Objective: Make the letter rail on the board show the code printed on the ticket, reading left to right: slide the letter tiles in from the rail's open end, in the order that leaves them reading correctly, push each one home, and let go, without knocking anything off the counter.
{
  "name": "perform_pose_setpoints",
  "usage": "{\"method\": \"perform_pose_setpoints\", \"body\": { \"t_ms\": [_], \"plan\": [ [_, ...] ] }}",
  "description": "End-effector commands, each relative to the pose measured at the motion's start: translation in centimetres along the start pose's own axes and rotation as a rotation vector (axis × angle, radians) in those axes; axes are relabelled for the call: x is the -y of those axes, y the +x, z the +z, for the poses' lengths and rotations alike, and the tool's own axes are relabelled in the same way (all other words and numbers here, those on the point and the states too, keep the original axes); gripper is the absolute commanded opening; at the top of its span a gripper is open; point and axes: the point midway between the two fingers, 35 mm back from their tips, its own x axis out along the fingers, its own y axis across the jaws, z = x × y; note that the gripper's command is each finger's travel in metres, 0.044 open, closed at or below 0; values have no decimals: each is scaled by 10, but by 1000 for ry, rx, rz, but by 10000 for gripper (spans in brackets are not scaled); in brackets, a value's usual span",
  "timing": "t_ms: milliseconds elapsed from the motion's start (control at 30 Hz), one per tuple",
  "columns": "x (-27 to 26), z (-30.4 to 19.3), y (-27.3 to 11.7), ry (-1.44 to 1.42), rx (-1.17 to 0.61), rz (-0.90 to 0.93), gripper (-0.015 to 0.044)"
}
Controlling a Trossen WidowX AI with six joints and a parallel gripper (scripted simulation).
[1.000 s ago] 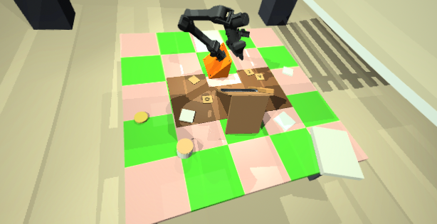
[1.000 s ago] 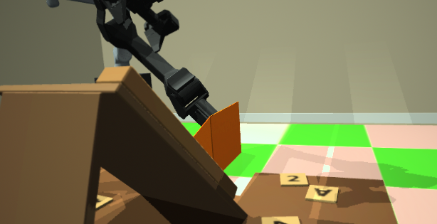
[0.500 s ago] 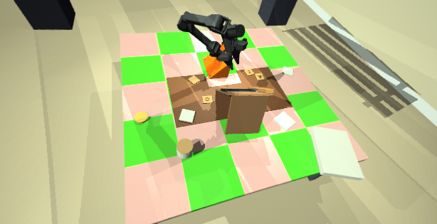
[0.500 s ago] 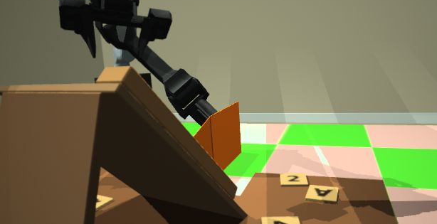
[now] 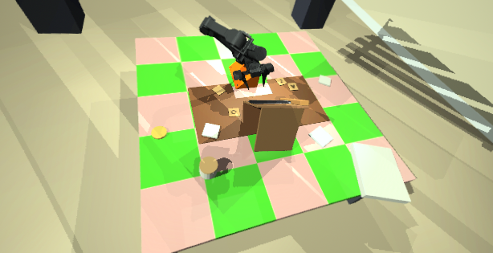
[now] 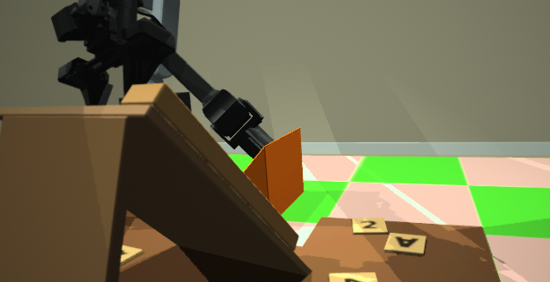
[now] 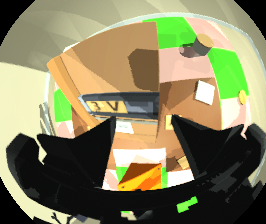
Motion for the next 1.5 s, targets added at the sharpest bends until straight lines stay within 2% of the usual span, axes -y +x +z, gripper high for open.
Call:
{"method": "perform_pose_setpoints", "body": {
  "t_ms": [0, 133, 500, 667, 767, 1200, 1467],
  "plan": [
    [32, 3, 21, 442, -15, -47, 340],
    [65, 11, 33, 782, 9, -62, 340],
    [113, -14, 86, 1209, -55, -182, 340],
    [114, -40, 106, 1350, -83, -336, 340],
    [114, -72, 124, 1469, -100, -507, 340],
    [116, -82, 127, 1493, -99, -546, 340],
    [126, -95, 154, 1493, -98, -547, 340]
  ]
}}
